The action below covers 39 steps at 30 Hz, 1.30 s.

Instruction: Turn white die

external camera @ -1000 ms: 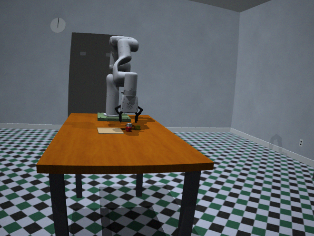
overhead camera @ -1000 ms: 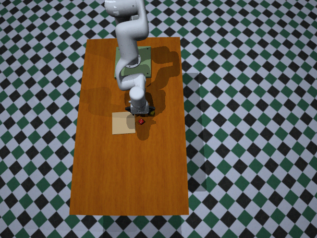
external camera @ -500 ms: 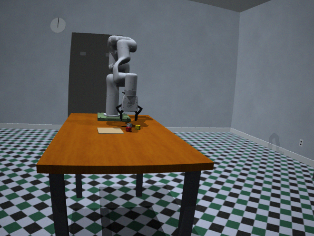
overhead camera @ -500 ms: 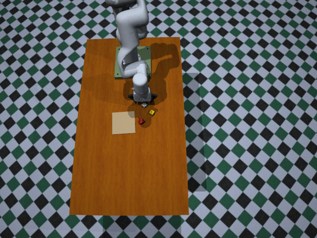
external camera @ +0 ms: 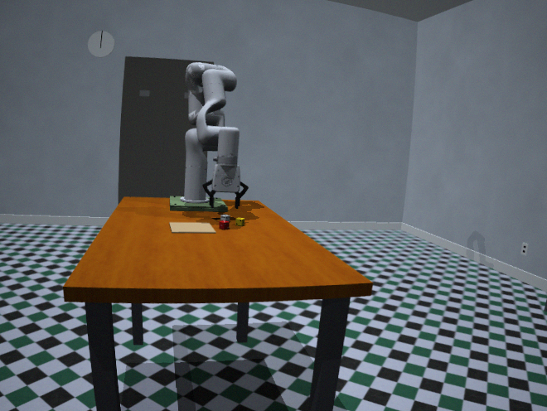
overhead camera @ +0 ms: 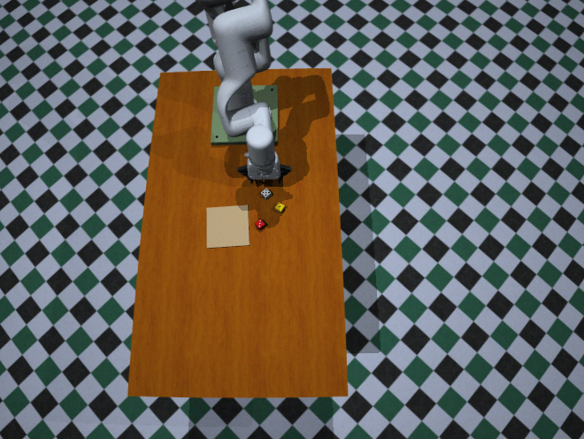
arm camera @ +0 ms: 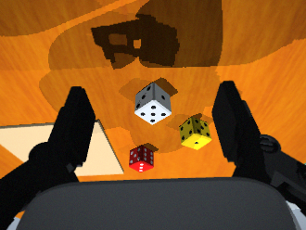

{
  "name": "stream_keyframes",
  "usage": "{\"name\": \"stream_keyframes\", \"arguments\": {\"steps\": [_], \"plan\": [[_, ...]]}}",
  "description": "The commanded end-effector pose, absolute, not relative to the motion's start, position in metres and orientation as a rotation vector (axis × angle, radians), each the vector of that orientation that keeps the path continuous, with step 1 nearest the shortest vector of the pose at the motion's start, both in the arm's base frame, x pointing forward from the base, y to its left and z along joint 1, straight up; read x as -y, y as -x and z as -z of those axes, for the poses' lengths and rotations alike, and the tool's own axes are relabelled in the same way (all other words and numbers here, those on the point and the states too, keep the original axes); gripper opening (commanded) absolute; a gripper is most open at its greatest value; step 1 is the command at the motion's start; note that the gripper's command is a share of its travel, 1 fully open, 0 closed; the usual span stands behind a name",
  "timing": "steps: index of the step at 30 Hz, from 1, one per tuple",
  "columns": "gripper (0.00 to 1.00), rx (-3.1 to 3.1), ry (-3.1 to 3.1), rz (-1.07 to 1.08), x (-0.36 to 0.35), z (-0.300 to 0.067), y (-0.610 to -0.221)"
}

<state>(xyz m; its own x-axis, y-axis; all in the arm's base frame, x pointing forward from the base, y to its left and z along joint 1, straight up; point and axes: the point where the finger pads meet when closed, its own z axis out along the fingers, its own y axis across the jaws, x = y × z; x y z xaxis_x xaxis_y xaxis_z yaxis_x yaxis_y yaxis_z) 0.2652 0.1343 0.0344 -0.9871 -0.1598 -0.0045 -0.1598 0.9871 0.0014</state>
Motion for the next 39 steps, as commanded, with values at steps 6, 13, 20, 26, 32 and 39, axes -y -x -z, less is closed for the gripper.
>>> {"name": "stream_keyframes", "arguments": {"steps": [6, 13, 20, 26, 32, 39], "plan": [[1.0, -3.125, 0.252, -0.004, -0.135, -0.035, -0.266], [1.0, -3.125, 0.252, -0.004, -0.135, -0.035, -0.266], [1.0, -3.125, 0.252, -0.004, -0.135, -0.035, -0.266], [1.0, -3.125, 0.252, -0.004, -0.135, -0.035, -0.266], [1.0, -3.125, 0.252, -0.004, -0.136, -0.035, -0.267], [1.0, -3.124, 0.252, -0.005, -0.154, -0.036, -0.281]]}}
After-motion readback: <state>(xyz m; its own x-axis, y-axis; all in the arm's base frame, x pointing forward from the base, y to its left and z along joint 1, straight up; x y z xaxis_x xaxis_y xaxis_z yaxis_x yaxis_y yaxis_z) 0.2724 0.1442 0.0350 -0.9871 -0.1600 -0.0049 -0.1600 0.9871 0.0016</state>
